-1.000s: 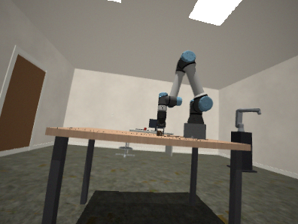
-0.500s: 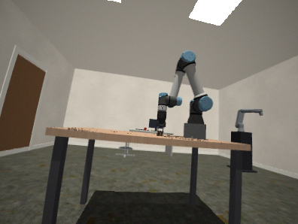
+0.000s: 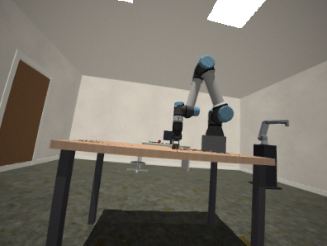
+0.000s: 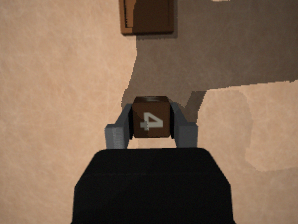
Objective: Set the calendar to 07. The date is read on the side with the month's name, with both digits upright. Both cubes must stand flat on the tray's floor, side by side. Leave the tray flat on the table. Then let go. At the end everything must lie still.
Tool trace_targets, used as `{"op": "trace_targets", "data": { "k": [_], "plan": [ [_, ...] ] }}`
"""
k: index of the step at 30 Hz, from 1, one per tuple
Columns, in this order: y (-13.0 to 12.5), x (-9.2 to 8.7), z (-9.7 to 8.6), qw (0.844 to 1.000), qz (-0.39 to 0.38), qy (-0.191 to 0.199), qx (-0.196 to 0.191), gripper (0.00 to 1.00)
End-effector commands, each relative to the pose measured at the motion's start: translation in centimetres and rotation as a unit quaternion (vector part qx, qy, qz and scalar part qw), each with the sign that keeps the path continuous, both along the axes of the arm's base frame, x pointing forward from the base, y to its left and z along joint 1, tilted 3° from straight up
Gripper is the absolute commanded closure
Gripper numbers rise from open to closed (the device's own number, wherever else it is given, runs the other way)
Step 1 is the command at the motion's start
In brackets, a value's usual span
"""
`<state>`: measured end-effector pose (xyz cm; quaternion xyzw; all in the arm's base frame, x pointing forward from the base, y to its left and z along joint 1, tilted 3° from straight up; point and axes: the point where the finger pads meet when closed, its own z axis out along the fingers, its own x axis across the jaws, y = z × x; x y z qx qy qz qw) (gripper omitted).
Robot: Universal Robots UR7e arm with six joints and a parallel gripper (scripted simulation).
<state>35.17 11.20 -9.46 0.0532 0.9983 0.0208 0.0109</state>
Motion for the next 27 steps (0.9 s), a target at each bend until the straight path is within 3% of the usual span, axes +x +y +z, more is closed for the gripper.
{"op": "trace_targets", "data": {
  "k": [1, 16, 27],
  "plan": [
    [0.0, 0.0, 0.0, 1.0, 0.0, -0.001, 0.0, 0.4],
    [0.0, 0.0, 0.5, 1.0, 0.0, -0.001, 0.0, 0.4],
    [-0.1, -0.1, 3.5, 1.0, 0.0, -0.001, 0.0, 0.4]
  ]
}}
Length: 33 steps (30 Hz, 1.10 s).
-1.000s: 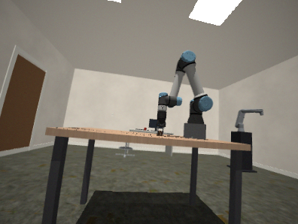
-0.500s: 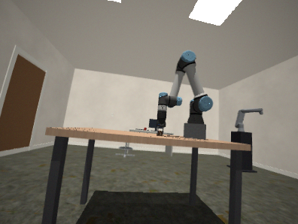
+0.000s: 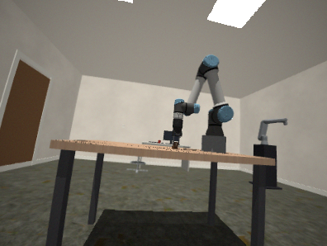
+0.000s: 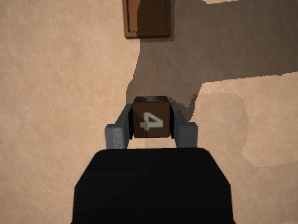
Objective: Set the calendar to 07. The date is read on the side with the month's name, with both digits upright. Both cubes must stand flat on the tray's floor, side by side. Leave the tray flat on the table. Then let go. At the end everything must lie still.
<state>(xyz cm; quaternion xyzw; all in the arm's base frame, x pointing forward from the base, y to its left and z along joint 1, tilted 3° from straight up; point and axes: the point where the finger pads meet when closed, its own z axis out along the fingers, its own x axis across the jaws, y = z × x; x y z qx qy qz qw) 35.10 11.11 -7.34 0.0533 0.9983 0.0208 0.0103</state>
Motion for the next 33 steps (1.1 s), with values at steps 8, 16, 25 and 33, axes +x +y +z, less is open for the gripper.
{"op": "trace_targets", "data": {
  "k": [8, 16, 25, 33],
  "plan": [
    [-0.1, 0.0, 3.8, 1.0, 0.0, -0.001, 0.0, 0.4],
    [-0.3, -0.1, 6.6, 1.0, 0.0, -0.001, 0.0, 0.4],
    [-0.3, -0.1, 7.8, 1.0, 0.0, -0.001, 0.0, 0.4],
    [-0.3, -0.1, 7.9, 1.0, 0.0, -0.001, 0.0, 0.4]
  ]
}}
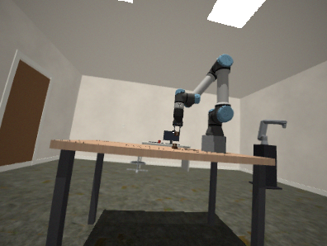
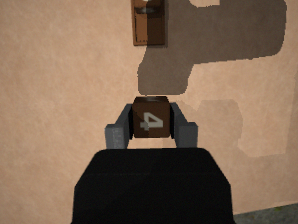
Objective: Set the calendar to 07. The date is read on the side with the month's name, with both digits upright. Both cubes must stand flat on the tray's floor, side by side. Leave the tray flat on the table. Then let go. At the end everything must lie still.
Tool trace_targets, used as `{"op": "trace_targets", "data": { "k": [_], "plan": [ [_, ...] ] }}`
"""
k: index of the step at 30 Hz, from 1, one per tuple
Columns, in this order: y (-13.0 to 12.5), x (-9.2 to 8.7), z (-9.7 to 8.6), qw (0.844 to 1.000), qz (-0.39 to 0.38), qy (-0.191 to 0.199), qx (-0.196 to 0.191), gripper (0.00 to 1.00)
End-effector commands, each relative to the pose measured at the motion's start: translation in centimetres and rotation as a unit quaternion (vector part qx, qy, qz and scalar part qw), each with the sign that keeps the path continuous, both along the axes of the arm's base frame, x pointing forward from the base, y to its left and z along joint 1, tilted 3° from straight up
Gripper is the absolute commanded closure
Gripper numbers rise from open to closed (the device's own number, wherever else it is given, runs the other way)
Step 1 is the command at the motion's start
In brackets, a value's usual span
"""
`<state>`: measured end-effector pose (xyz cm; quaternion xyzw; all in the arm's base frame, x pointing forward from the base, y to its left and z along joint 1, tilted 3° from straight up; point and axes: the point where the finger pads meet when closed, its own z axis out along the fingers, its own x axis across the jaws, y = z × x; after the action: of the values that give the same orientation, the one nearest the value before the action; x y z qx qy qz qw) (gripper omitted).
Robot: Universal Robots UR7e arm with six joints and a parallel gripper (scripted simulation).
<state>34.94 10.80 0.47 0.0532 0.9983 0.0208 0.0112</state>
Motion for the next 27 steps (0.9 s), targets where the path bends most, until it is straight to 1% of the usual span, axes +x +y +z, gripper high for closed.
{"op": "trace_targets", "data": {
  "k": [1, 6, 9, 11, 17, 19, 27],
  "plan": [
    [0.0, 0.0, 0.1, 1.0, 0.0, 0.0, 0.0, 0.4],
    [0.0, 0.0, 0.1, 1.0, 0.0, 0.0, 0.0, 0.4],
    [-0.7, 0.0, 0.1, 1.0, 0.0, 0.0, 0.0, 0.4],
    [-2.0, 0.0, 0.2, 1.0, 0.001, 0.0, 0.0, 0.4],
    [-7.4, -0.5, 0.6, 1.0, 0.003, 0.0, 0.0, 0.4],
    [-8.5, -0.8, 0.7, 1.0, 0.004, 0.0, 0.0, 0.4],
    [-9.2, -0.9, 0.7, 1.0, 0.004, 0.0, 0.0, 0.4]
  ]
}}
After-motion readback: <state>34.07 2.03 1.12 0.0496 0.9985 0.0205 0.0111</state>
